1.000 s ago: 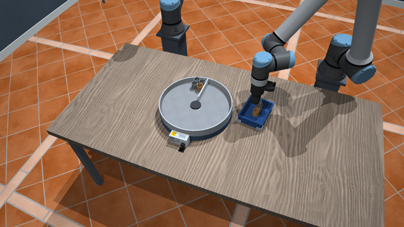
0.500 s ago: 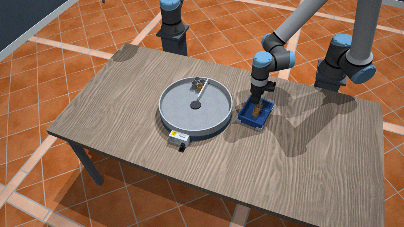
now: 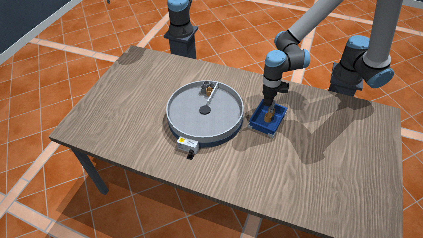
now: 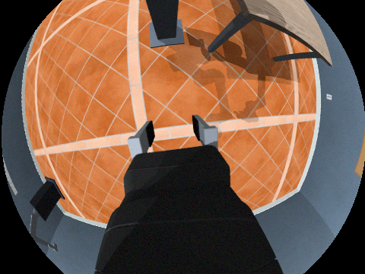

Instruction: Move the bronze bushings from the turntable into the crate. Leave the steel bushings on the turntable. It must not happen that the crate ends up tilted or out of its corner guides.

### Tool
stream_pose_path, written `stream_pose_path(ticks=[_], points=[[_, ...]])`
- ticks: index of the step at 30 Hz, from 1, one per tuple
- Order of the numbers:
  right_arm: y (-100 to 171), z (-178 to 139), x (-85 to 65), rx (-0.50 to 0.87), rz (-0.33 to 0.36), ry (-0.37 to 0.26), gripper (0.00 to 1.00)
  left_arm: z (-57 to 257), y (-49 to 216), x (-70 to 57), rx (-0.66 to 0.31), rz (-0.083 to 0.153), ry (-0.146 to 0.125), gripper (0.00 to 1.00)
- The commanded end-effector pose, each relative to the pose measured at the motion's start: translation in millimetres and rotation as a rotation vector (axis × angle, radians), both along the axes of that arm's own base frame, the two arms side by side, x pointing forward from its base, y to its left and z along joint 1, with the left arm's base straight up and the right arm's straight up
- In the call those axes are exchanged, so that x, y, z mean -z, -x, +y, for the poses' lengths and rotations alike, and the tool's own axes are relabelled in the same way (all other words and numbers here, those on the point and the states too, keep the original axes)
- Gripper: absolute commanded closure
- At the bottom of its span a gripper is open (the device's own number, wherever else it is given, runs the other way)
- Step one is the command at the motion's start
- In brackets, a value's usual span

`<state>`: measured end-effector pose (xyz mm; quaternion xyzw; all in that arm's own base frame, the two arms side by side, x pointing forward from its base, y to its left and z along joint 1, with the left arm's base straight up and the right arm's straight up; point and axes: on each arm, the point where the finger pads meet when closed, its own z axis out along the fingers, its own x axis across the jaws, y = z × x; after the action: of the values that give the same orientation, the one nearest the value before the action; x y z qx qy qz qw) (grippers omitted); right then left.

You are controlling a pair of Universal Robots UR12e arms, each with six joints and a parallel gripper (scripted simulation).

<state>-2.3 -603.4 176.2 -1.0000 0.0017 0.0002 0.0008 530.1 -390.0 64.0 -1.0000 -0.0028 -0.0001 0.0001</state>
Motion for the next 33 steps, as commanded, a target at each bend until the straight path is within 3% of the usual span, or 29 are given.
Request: stream_pose_path(ticks=[1, 4, 10, 15, 33], points=[[0, -1, -0.9, 0.000, 0.000, 0.002, 0.00, -1, 0, -24.4, 0.000, -0.001, 0.001, 0.62], [0, -1, -0.9, 0.000, 0.000, 0.002, 0.00, -1, 0, -29.4, 0.000, -0.001, 0.001, 0.62], [0, -1, -0.9, 0.000, 0.000, 0.002, 0.00, -1, 0, -56.1, 0.000, -0.001, 0.001, 0.62], [0, -1, -0.9, 0.000, 0.000, 0.002, 0.00, -1, 0, -69.1, 0.000, -0.001, 0.001, 0.62], [0, -1, -0.9, 0.000, 0.000, 0.002, 0.00, 0, 0, -72.5, 0.000, -0.001, 0.001, 0.62]])
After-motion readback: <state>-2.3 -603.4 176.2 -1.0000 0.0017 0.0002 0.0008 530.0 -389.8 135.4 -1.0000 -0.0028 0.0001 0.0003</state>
